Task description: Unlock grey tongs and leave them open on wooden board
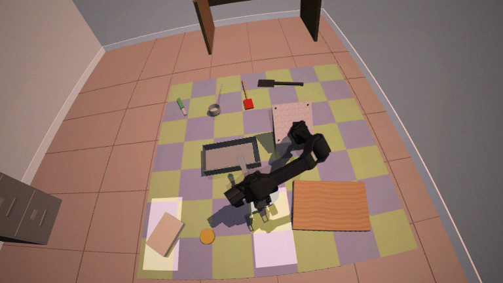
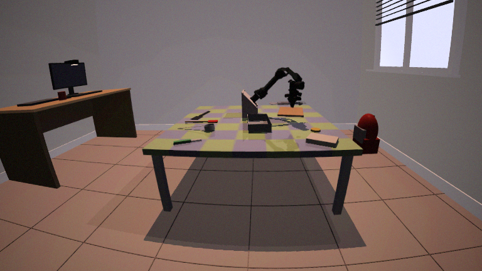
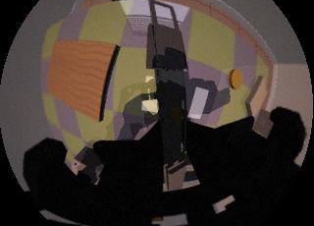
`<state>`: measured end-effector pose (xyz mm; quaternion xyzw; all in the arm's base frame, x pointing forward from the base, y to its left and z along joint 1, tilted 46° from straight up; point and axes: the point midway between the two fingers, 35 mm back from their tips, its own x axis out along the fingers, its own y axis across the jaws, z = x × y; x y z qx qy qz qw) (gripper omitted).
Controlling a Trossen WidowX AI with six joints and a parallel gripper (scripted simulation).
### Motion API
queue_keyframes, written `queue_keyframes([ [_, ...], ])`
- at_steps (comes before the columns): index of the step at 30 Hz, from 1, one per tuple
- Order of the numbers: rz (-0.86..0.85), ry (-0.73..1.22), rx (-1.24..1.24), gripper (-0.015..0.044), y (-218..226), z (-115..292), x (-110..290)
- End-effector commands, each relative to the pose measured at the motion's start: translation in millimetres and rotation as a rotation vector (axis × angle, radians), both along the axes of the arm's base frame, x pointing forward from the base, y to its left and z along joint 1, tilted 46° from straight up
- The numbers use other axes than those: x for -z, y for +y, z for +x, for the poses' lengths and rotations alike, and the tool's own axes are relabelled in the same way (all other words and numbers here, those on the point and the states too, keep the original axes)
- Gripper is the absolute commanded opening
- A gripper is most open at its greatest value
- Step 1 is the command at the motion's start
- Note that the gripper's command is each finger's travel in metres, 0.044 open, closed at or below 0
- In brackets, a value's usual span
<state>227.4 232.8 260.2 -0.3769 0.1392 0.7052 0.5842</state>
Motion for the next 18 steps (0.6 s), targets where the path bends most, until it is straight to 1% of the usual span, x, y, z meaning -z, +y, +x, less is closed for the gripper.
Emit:
queue_keyframes([
  [1,0.013,-0.032,-0.026,-0.0150,2,-26,-15],
  [5,0.023,-0.048,-0.043,-0.0150,3,-41,-22],
  [10,0.016,-0.049,-0.049,-0.0150,6,-44,-22],
  [18,-0.029,-0.058,-0.091,-0.0150,20,-68,-19],
])
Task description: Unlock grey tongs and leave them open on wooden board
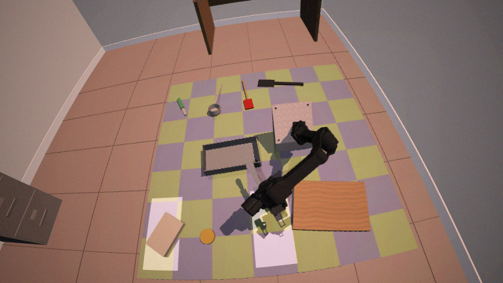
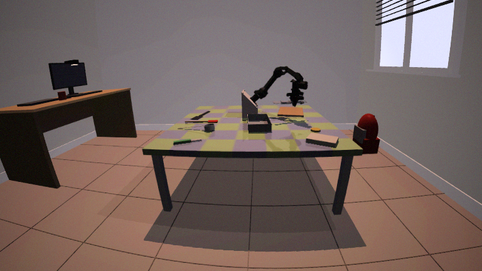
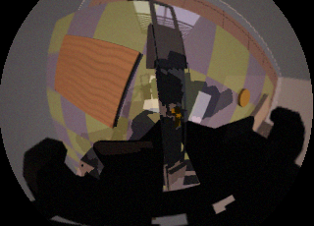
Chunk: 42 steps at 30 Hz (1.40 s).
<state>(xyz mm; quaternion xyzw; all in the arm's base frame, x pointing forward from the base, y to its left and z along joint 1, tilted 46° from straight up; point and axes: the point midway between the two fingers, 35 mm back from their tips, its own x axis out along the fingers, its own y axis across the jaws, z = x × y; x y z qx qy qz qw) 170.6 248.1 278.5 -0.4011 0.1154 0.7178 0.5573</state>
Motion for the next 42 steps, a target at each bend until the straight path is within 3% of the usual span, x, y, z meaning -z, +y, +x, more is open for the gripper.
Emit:
queue_keyframes([
  [1,-0.023,-0.016,-0.019,-0.0150,6,-15,0],
  [42,-0.139,-0.170,-0.169,-0.0150,36,-151,0],
])
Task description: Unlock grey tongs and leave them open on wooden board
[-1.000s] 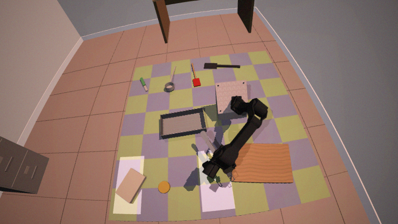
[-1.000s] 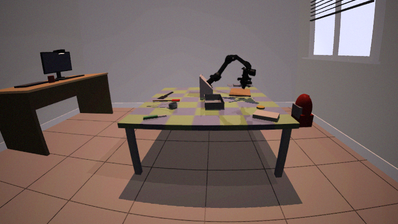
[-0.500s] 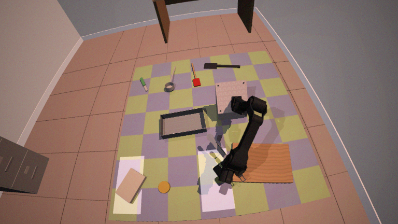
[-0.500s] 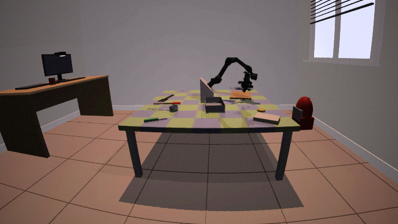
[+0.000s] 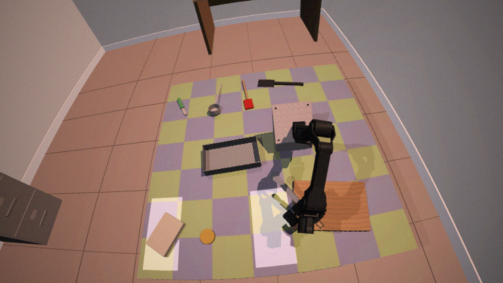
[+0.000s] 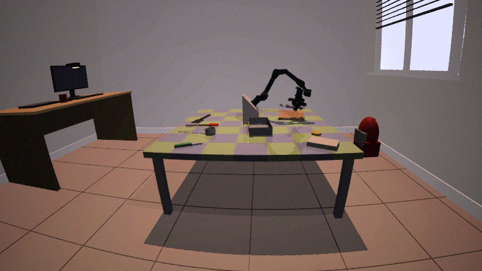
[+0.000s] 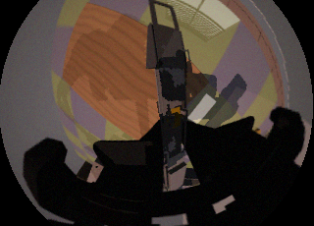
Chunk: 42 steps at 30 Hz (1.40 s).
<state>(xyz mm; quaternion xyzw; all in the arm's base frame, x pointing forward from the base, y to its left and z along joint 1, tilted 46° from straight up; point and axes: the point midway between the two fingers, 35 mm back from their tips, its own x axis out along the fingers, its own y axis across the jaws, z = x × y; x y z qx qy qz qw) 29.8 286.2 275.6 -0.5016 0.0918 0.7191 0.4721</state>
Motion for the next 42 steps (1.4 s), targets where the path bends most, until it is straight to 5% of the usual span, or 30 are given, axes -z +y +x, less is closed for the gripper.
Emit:
queue_keyframes([
  [1,0.010,-0.023,-0.007,-0.0150,-2,-13,-3],
  [42,0.159,-0.140,-0.138,-0.0150,-34,-131,-25],
])
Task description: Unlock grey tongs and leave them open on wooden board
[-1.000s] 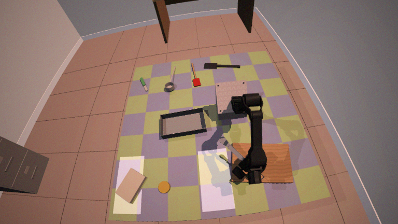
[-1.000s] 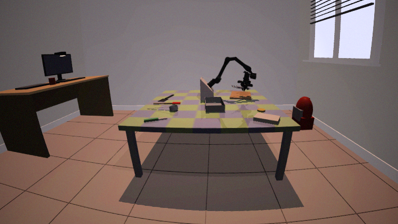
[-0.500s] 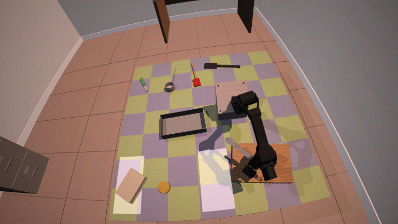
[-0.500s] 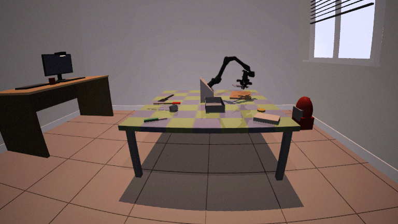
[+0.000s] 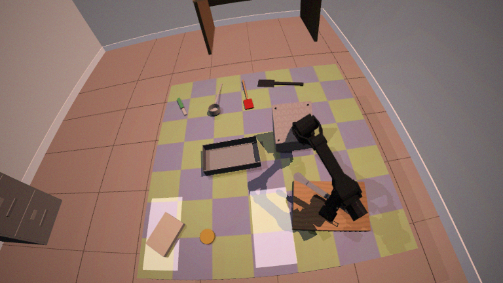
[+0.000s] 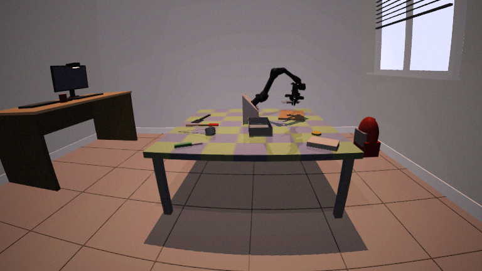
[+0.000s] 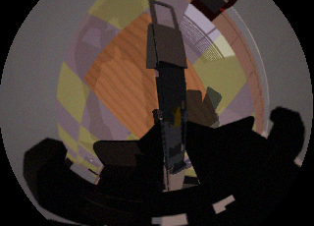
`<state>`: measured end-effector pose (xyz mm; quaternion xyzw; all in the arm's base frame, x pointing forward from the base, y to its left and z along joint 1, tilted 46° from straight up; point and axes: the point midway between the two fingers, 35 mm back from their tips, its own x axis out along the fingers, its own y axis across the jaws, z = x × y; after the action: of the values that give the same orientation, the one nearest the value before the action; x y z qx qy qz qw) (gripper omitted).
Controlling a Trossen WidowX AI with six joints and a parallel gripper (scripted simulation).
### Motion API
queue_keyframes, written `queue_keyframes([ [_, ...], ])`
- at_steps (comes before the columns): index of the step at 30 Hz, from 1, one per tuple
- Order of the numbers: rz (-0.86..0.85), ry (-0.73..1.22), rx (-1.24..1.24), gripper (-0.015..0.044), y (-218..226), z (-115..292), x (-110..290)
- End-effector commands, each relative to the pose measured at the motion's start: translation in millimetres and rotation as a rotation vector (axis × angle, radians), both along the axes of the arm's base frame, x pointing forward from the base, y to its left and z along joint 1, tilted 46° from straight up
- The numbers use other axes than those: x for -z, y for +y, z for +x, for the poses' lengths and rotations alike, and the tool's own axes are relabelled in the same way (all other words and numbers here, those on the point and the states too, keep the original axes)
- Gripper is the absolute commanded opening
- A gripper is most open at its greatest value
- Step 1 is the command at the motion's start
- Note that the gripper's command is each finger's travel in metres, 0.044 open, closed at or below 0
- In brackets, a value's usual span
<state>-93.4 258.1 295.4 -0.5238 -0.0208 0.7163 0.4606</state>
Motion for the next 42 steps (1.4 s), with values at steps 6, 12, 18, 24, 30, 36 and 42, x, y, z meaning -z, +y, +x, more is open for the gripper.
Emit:
queue_keyframes([
  [6,0.066,0.001,-0.030,-0.0150,-15,-23,-10],
  [12,0.088,0.003,-0.042,-0.0150,-21,-31,-12],
  [18,0.088,0.008,-0.042,-0.0150,-20,-31,-12],
  [24,0.111,0.144,-0.036,-0.0150,-16,-31,-13],
  [30,0.164,0.322,-0.045,-0.0150,-11,-29,-18],
  [36,0.238,0.480,-0.074,-0.0150,-9,-26,-28],
  [42,0.327,0.611,-0.123,-0.0150,-10,-22,-40],
])
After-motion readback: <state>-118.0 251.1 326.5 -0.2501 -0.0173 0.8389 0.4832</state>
